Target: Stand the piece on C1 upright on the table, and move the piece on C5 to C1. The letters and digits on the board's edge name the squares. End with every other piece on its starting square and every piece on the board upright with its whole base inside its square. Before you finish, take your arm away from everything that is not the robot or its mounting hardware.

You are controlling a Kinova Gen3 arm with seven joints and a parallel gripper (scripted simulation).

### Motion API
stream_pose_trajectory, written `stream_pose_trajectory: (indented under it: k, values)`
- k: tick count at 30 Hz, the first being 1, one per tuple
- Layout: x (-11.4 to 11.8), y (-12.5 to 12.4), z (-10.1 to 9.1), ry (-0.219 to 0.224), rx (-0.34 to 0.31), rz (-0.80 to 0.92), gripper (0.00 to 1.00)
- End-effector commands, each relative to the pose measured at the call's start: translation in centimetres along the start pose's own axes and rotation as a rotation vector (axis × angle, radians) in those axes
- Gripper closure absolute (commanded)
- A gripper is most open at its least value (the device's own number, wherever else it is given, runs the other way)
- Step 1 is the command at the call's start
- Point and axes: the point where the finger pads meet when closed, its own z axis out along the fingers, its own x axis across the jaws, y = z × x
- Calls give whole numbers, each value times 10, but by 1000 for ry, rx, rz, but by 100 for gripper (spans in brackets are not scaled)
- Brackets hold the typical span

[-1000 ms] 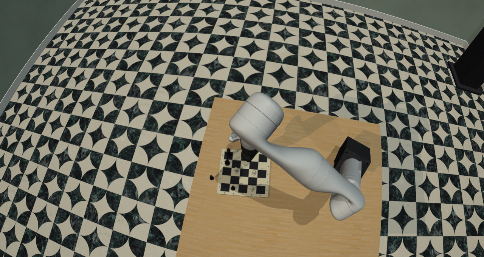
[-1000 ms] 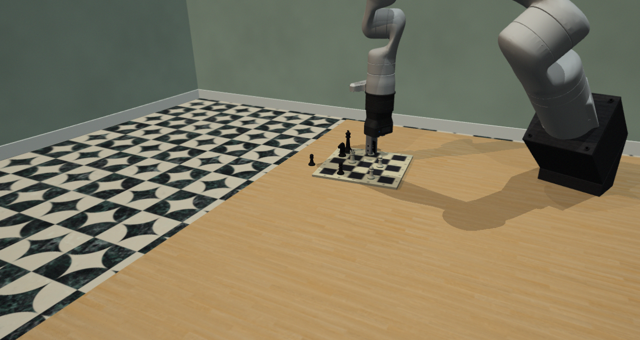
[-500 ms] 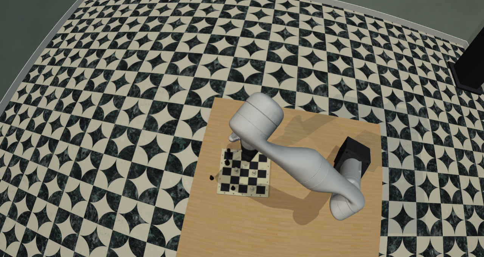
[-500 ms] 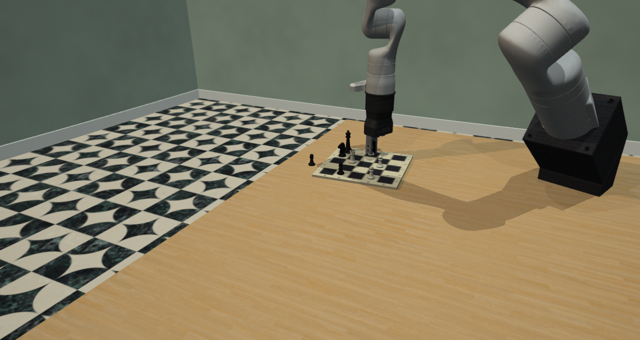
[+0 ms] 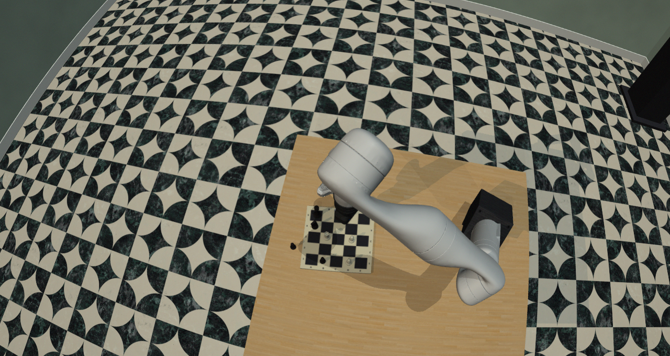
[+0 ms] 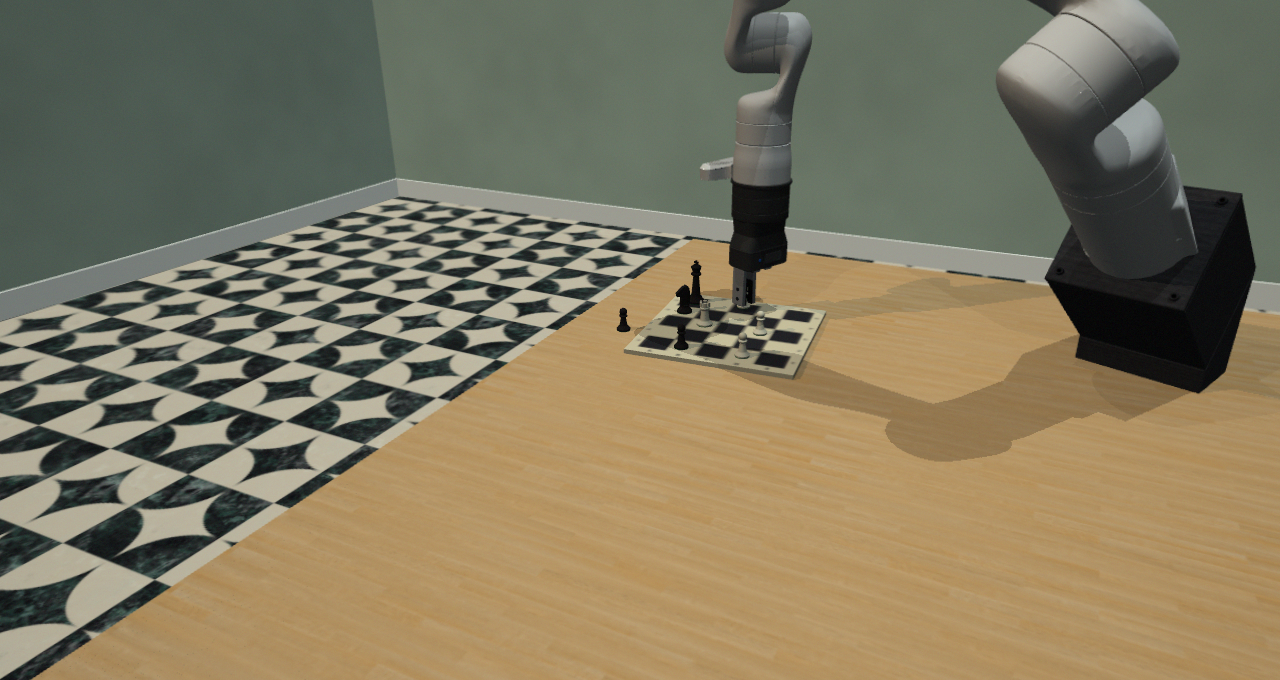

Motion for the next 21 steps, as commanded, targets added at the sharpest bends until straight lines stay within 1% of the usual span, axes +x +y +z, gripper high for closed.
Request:
stream_pose_trajectory:
  k: [1, 11, 13, 17, 21]
  values:
    - [1, -3, -13, 4, 10, -1, 100]
    - [0, -3, -79, 4, 10, -1, 100]
    - [0, -3, -79, 4, 10, -1, 100]
    - [0, -3, -93, 4, 10, -1, 100]
    - [0, -3, -96, 4, 10, -1, 100]
